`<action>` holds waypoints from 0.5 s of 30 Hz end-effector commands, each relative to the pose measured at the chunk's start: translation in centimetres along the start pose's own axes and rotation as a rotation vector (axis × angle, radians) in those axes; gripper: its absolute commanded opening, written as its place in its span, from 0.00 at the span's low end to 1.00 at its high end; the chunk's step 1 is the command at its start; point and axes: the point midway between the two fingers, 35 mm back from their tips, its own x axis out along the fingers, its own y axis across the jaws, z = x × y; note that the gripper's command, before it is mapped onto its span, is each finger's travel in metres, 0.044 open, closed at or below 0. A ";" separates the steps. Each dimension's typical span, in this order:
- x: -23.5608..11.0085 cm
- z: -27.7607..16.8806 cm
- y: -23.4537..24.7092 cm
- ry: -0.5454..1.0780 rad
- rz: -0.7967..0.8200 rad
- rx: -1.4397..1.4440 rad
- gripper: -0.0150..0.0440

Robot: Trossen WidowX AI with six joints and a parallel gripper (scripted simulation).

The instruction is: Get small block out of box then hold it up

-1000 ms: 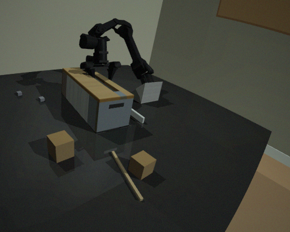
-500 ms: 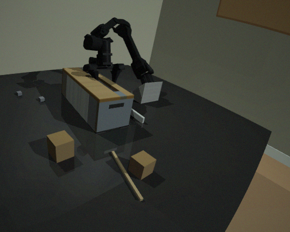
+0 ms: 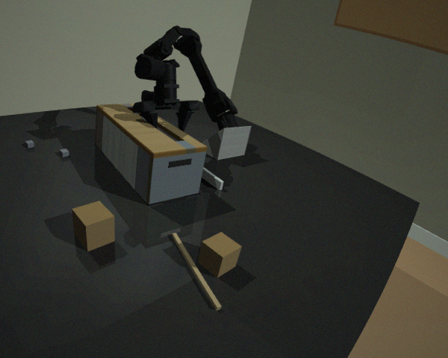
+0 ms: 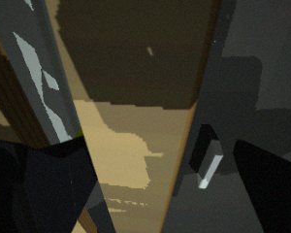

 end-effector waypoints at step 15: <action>-0.1 0.3 -0.1 0.004 -0.001 0.004 0.93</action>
